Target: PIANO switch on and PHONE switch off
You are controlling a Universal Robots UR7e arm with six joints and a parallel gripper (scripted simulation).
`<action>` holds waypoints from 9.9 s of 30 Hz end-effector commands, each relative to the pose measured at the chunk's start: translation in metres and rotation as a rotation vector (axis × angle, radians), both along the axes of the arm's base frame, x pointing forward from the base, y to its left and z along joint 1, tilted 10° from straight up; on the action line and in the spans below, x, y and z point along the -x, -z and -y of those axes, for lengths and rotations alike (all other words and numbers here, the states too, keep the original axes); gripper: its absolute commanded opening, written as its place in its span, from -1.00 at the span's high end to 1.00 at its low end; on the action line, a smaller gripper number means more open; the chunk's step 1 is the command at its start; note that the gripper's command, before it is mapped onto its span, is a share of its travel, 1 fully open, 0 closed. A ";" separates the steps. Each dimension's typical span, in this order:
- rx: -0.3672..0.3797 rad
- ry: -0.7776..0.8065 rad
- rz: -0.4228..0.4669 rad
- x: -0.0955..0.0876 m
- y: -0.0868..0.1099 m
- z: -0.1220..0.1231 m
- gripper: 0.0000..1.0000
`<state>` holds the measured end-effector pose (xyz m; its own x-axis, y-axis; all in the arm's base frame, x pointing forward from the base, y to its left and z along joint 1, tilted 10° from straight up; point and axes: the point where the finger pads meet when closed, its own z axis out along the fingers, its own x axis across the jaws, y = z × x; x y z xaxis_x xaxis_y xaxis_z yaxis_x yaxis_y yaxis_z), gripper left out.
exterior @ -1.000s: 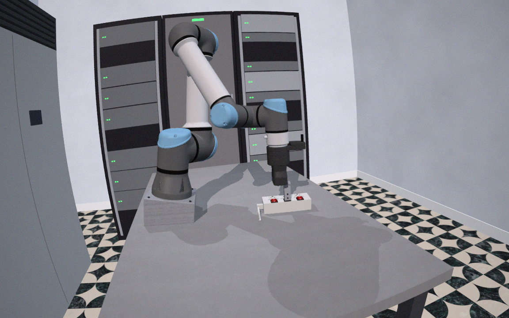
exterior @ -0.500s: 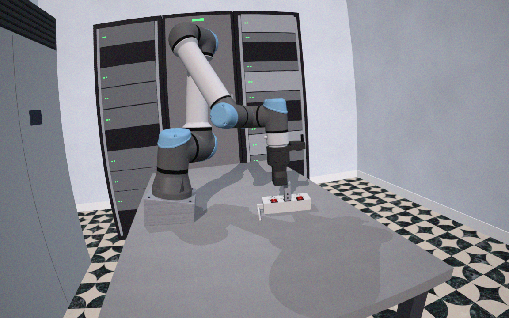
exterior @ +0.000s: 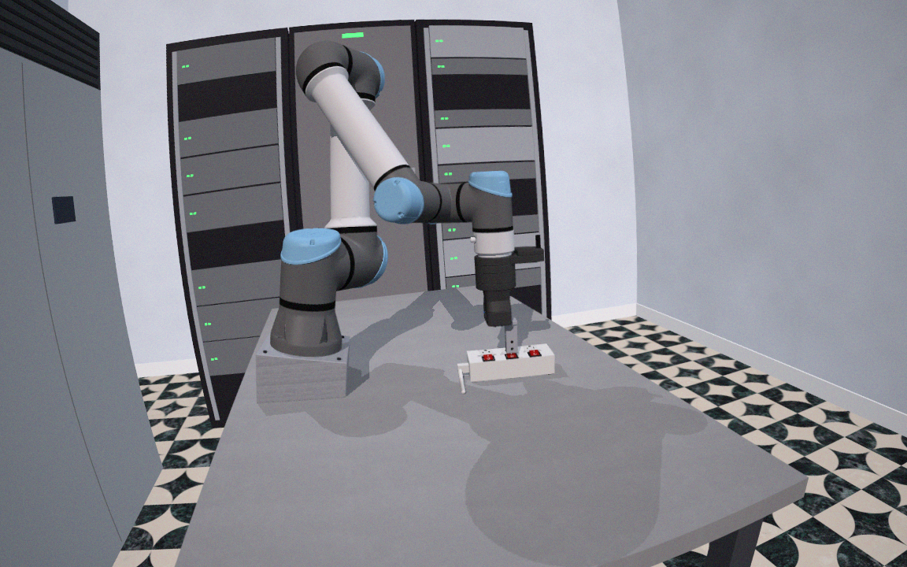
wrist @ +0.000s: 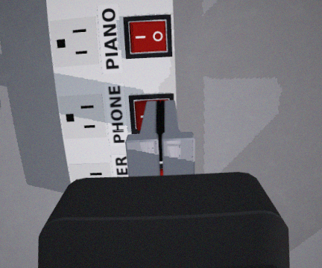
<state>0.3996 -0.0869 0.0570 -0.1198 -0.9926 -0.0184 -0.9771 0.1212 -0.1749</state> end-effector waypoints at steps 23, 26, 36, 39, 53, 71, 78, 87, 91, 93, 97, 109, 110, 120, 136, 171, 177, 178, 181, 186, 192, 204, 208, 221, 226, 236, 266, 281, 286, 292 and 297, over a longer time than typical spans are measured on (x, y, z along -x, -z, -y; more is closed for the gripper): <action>0.000 0.000 0.001 0.005 -0.029 0.000 1.00; 0.000 0.000 0.001 0.005 -0.029 0.000 1.00; 0.000 0.000 0.001 -0.021 -0.043 -0.003 1.00; 0.001 0.000 0.001 -0.038 -0.051 -0.006 1.00; 0.001 0.000 0.001 -0.039 -0.051 -0.006 1.00; 0.001 0.000 0.001 -0.039 -0.051 -0.006 1.00; 0.001 0.000 0.001 -0.039 -0.051 -0.006 1.00; 0.000 0.000 0.001 -0.039 -0.049 -0.006 1.00; 0.000 0.000 0.001 -0.040 -0.046 -0.006 1.00; 0.000 0.000 0.001 -0.040 -0.044 -0.006 1.00; 0.000 0.000 0.001 -0.041 -0.040 -0.006 1.00; 0.000 0.000 0.001 -0.043 -0.027 -0.006 1.00; 0.000 0.000 0.001 -0.044 -0.026 -0.006 1.00; 0.000 0.000 0.001 -0.045 -0.016 -0.006 1.00; 0.000 0.000 0.001 -0.047 -0.008 -0.006 1.00; 0.000 0.000 0.001 -0.047 -0.008 -0.006 1.00; 0.000 0.000 0.001 -0.047 -0.008 -0.006 1.00; 0.000 0.000 0.001 -0.047 -0.008 -0.006 1.00; 0.000 0.000 0.001 -0.047 -0.008 -0.006 1.00; 0.000 0.000 0.001 -0.047 -0.008 -0.006 1.00; 0.000 0.000 0.001 -0.047 -0.006 -0.006 1.00; 0.000 0.000 0.001 -0.048 -0.002 -0.006 1.00; 0.000 0.000 0.001 -0.048 -0.001 -0.006 1.00; 0.000 0.000 0.001 -0.048 0.000 -0.006 1.00; 0.000 0.000 0.001 -0.048 0.000 -0.006 1.00; 0.000 0.000 0.001 -0.048 0.001 -0.006 1.00; 0.000 0.000 0.001 -0.048 0.001 -0.006 1.00; 0.000 0.000 0.001 -0.043 -0.026 -0.006 1.00; 0.000 0.000 0.001 -0.042 -0.033 -0.006 1.00; 0.000 0.000 0.001 -0.041 -0.037 -0.006 1.00; 0.000 0.000 0.001 -0.041 -0.037 -0.006 1.00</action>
<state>0.4409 -0.0810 0.0939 -0.1197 -0.9926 -0.0183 -0.9771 0.1210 -0.1751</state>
